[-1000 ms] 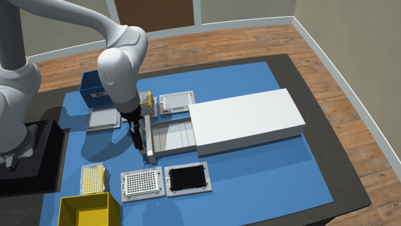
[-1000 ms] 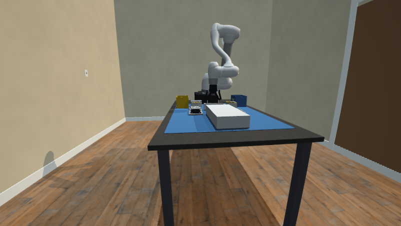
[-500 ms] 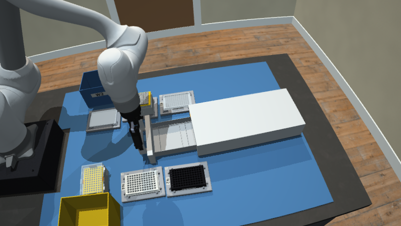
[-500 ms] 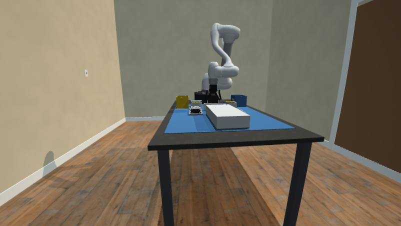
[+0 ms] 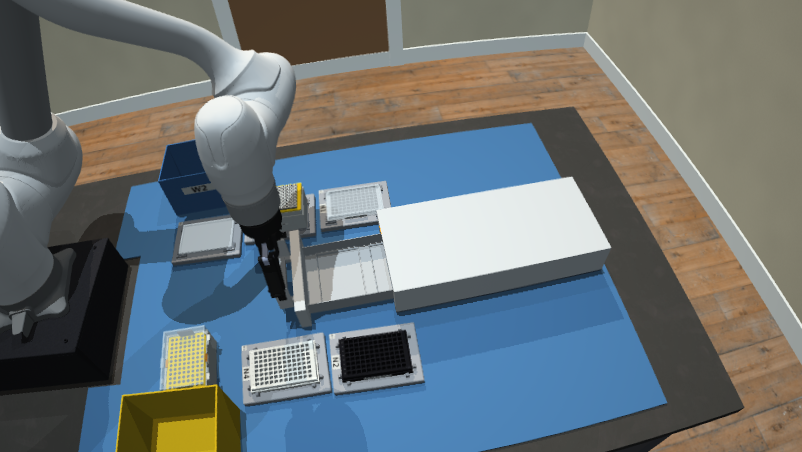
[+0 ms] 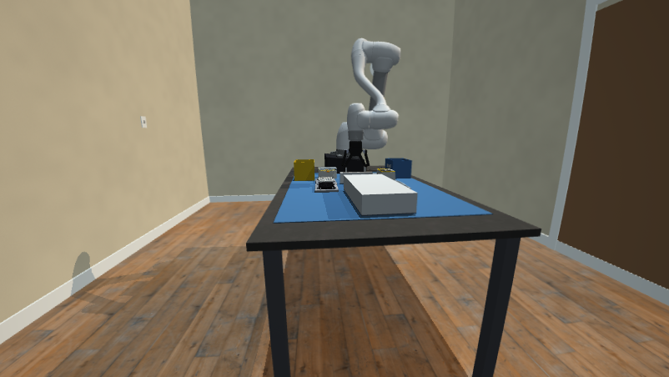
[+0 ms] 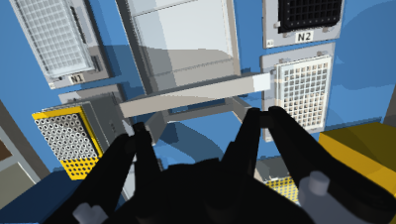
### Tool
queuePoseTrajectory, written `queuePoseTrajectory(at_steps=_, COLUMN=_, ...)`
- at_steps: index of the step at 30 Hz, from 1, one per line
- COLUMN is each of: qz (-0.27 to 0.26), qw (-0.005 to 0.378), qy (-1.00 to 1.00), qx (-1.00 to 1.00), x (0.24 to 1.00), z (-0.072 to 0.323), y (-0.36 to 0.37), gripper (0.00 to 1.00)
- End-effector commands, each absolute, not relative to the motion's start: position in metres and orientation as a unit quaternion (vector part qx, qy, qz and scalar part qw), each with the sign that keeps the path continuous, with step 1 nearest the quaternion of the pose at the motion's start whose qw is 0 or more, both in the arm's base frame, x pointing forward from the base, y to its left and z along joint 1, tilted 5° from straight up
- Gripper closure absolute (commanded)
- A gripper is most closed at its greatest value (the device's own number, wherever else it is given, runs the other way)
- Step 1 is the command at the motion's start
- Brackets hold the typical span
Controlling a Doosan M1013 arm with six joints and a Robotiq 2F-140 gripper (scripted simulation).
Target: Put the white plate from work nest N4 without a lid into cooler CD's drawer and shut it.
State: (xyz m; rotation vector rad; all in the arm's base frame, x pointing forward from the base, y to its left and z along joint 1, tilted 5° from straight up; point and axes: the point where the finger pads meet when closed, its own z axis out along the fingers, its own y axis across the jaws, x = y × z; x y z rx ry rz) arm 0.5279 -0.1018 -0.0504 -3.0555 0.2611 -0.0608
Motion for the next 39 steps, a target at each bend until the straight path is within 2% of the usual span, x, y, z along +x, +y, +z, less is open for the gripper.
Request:
queuePoseTrajectory(at_steps=1, qz=-0.018, qw=0.038, qy=0.082, qx=-0.996, x=0.5224, z=-0.0534, y=-0.1008, gripper=1.0)
queuePoseTrajectory(at_steps=26, qz=-0.018, qw=0.038, qy=0.082, qx=-0.996, x=0.5224, z=-0.0534, y=-0.1008, gripper=1.0)
queuePoseTrajectory(at_steps=27, qz=-0.018, qw=0.038, qy=0.082, qx=-0.996, x=0.5224, z=-0.0534, y=-0.1008, gripper=0.13)
queuePoseTrajectory(at_steps=39, qz=-0.018, qw=0.038, qy=0.082, qx=-0.996, x=0.5224, z=-0.0534, y=-0.1008, gripper=0.13)
